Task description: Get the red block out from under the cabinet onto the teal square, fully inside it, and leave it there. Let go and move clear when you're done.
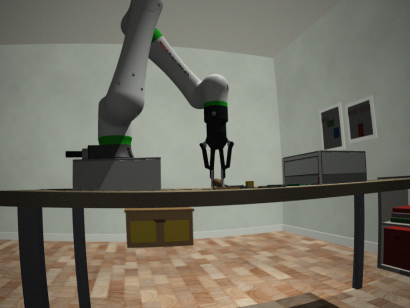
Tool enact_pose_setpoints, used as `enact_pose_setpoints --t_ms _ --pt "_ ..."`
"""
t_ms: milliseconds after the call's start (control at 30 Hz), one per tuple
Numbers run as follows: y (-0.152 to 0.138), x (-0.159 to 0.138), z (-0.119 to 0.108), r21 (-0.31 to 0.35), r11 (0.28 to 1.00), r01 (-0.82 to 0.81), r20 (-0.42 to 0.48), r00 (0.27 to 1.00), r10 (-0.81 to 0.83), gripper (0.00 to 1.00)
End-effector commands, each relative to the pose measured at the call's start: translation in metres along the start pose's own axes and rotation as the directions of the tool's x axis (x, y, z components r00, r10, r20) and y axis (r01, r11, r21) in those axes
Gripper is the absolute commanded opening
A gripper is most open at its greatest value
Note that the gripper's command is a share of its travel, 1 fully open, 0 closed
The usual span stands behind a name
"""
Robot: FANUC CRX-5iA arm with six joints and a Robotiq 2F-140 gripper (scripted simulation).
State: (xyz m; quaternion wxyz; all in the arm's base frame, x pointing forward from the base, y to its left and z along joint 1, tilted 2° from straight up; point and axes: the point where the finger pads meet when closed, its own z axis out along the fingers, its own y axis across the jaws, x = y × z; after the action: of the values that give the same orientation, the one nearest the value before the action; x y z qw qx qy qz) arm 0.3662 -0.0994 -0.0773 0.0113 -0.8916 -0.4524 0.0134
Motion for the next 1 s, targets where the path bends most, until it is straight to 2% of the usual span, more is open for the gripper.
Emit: enact_pose_setpoints --t_ms 0,533,967 --pt "0.0 0.002 0.0 -0.001 1.0 -0.019 0.0 1.0 0.019 0.0" --pt "-0.004 0.029 0.0 -0.001 0.972 -0.236 0.0 0.972 0.236 0.0" --pt "-0.009 0.067 0.0 -0.001 0.855 -0.519 0.0 0.855 0.519 0.0"
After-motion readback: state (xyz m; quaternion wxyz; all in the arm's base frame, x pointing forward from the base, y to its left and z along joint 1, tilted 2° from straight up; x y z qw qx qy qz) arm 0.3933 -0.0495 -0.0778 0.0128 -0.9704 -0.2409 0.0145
